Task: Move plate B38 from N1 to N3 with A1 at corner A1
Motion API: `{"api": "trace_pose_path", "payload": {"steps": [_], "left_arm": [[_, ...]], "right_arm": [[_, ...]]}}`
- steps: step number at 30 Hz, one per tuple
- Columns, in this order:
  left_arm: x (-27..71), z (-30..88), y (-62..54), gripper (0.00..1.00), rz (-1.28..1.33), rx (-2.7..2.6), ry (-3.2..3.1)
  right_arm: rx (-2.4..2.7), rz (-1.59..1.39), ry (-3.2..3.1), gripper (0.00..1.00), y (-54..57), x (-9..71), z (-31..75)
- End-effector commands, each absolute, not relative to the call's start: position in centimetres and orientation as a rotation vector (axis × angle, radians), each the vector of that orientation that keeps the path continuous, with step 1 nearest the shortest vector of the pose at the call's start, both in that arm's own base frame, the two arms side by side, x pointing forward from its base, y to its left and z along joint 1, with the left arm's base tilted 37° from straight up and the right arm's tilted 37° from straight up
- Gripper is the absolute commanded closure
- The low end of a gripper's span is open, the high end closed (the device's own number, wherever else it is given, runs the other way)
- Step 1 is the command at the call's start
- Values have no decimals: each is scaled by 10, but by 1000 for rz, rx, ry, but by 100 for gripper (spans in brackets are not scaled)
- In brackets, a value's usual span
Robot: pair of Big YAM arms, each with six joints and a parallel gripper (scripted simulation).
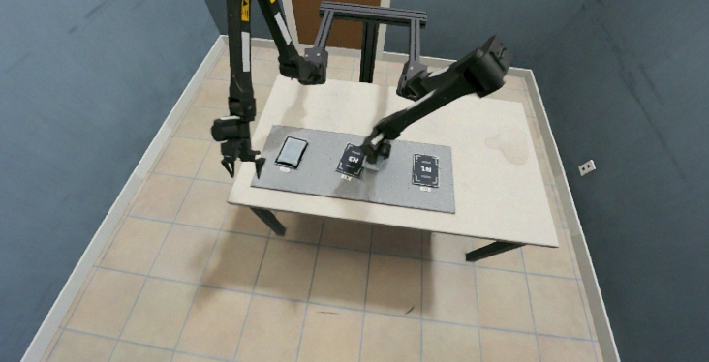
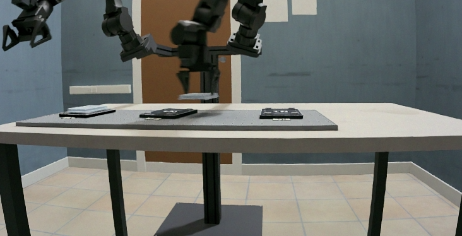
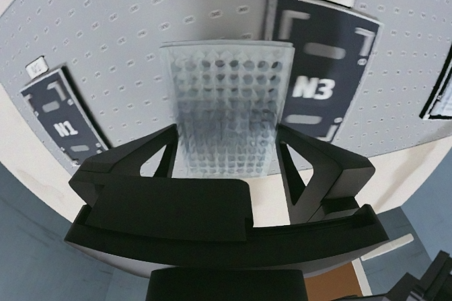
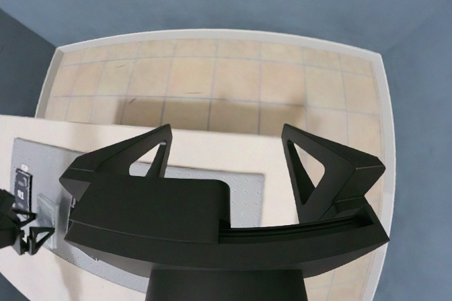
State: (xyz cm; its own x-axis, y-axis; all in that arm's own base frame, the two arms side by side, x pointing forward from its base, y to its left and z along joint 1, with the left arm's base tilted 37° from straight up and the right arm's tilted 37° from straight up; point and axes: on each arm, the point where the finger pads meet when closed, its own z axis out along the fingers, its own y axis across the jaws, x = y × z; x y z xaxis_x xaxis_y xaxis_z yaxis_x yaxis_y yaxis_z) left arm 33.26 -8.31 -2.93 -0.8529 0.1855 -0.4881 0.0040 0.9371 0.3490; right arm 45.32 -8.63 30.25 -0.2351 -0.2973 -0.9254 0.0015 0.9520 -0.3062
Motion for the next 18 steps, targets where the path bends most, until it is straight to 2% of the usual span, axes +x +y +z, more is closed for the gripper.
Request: {"api": "trace_pose_path", "payload": {"steps": [1,12,18], "left_arm": [[340,-40,-123,21,438,102,2564],[346,-53,-174,21,465,191,2559],[348,-54,-174,21,474,208,2561]], "right_arm": [[-151,-316,1738,0,-117,444,348],[-169,-337,1734,0,-127,438,359],[-470,-349,1812,0,-63,416,314]]}}
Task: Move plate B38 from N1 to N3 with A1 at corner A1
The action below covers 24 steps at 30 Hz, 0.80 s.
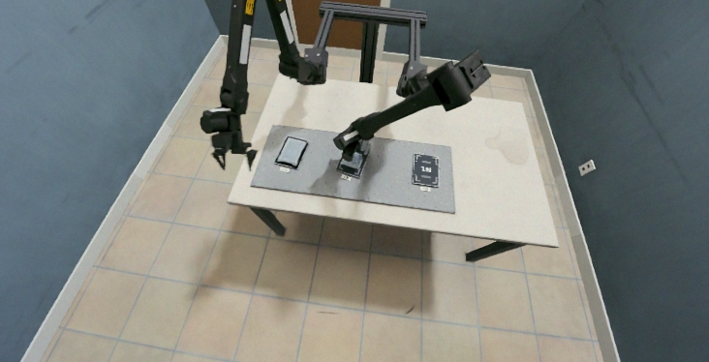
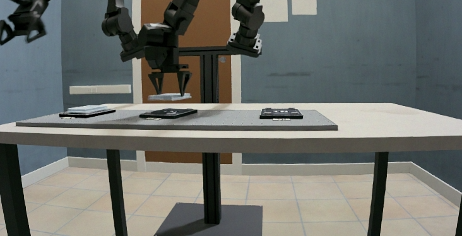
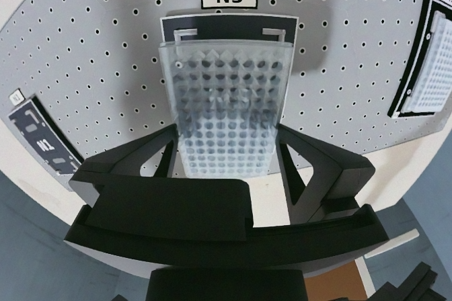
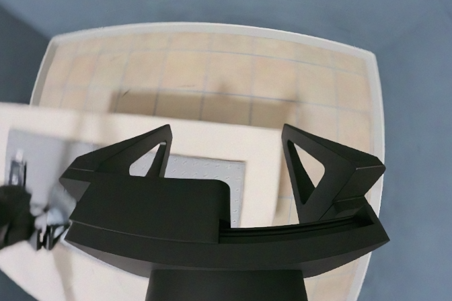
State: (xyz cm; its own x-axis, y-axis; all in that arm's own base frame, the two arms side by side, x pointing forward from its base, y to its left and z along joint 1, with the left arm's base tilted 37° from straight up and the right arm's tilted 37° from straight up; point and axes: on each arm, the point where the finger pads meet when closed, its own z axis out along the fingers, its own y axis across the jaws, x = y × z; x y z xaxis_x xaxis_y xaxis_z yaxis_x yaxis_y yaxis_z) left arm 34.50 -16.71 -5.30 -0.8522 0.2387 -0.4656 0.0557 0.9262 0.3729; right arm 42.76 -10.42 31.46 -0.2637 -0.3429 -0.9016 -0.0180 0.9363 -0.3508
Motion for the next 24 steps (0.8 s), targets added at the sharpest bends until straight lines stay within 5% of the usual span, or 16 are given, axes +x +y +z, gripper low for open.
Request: {"api": "trace_pose_path", "payload": {"steps": [1,24], "left_arm": [[348,-54,-175,21,474,209,2561],[350,-50,-173,21,462,193,2553]], "right_arm": [[-547,-336,1819,0,-44,410,307],[-1780,-38,1481,0,155,209,186]]}}
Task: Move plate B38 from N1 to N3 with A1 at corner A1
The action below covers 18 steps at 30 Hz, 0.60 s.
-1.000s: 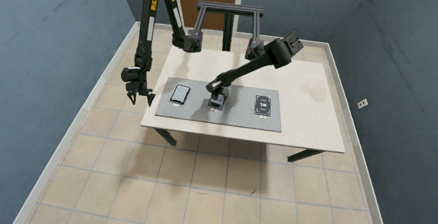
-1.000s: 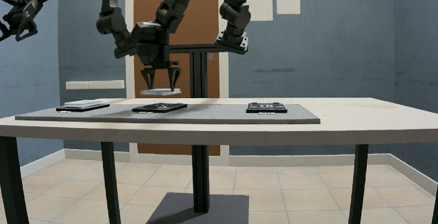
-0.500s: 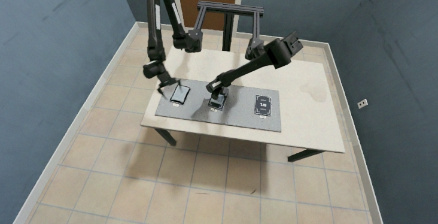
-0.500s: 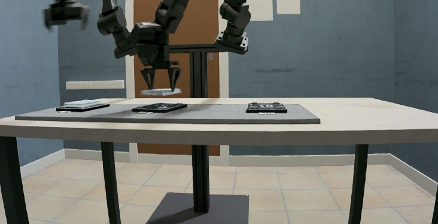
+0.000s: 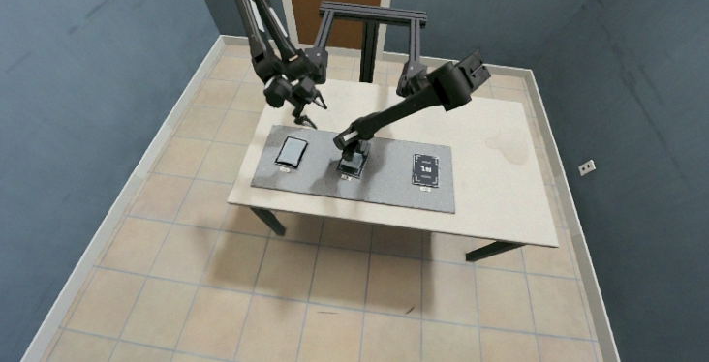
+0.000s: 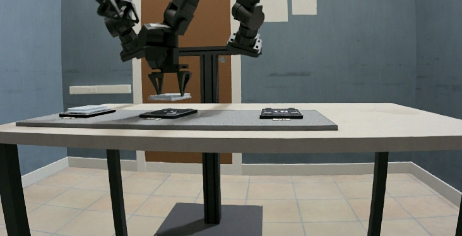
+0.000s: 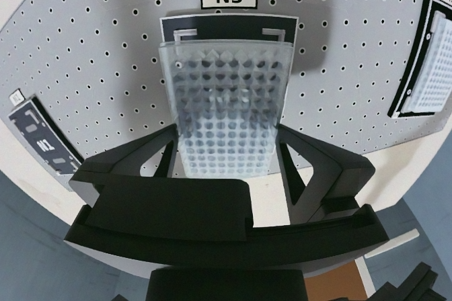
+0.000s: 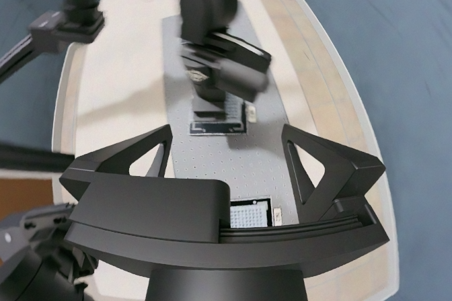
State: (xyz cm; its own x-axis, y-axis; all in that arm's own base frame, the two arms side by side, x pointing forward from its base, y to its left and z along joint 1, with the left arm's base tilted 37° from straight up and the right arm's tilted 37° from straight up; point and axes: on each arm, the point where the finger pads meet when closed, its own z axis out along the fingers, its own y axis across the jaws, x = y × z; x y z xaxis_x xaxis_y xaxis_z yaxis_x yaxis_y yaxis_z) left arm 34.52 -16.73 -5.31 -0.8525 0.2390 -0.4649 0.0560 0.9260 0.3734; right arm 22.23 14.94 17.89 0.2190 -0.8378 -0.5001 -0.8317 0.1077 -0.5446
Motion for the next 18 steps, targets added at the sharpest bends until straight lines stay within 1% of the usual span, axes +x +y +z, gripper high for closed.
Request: {"api": "trace_pose_path", "payload": {"steps": [1,18], "left_arm": [[350,-50,-173,21,462,193,2553],[364,-68,-167,21,462,169,2561]], "right_arm": [[-1800,-26,1482,0,156,204,178],[-1788,-16,1489,0,158,205,184]]}}
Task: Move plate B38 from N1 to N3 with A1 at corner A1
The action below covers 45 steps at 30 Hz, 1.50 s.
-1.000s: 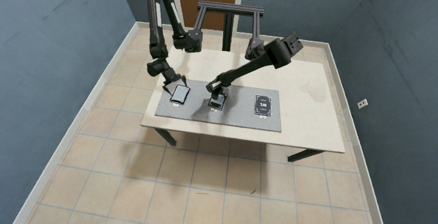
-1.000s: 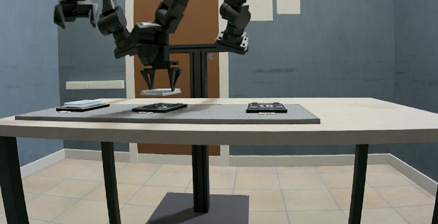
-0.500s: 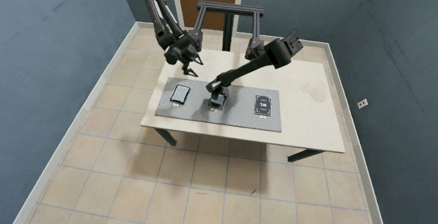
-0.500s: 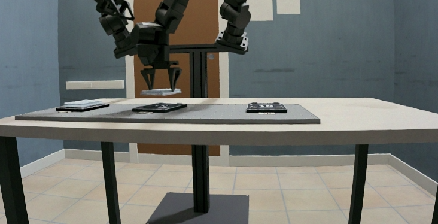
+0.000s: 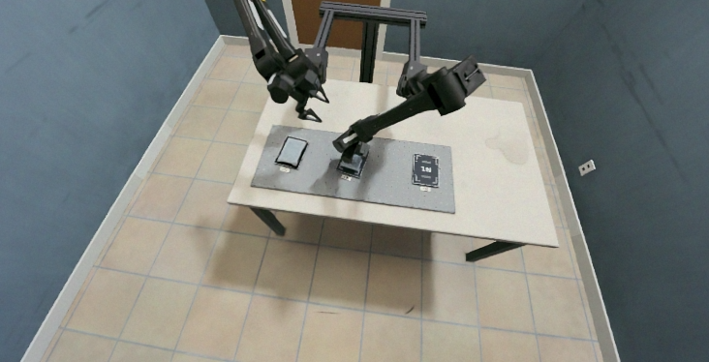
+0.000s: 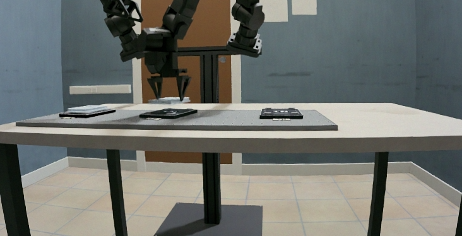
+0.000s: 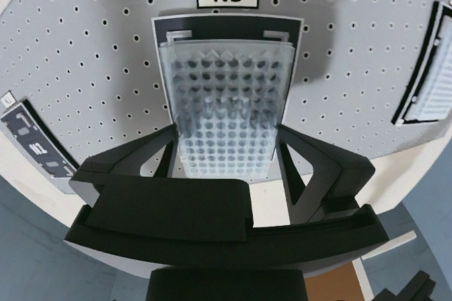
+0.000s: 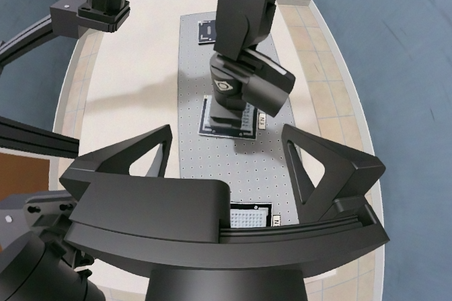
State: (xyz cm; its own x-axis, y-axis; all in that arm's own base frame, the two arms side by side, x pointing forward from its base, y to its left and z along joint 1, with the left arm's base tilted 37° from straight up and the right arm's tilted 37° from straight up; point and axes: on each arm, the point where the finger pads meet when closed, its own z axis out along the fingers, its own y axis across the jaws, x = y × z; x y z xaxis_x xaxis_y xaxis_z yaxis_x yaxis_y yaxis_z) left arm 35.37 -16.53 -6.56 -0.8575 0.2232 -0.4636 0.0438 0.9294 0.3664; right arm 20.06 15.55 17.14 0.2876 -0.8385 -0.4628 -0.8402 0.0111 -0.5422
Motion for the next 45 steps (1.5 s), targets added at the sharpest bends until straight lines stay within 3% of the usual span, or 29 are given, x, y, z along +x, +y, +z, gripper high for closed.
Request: {"api": "trace_pose_path", "payload": {"steps": [1,45], "left_arm": [[361,-68,-173,21,456,189,2558],[378,-92,-158,21,471,198,2564]], "right_arm": [[-1788,-16,1489,0,158,205,184],[-1788,-16,1489,0,158,205,184]]}}
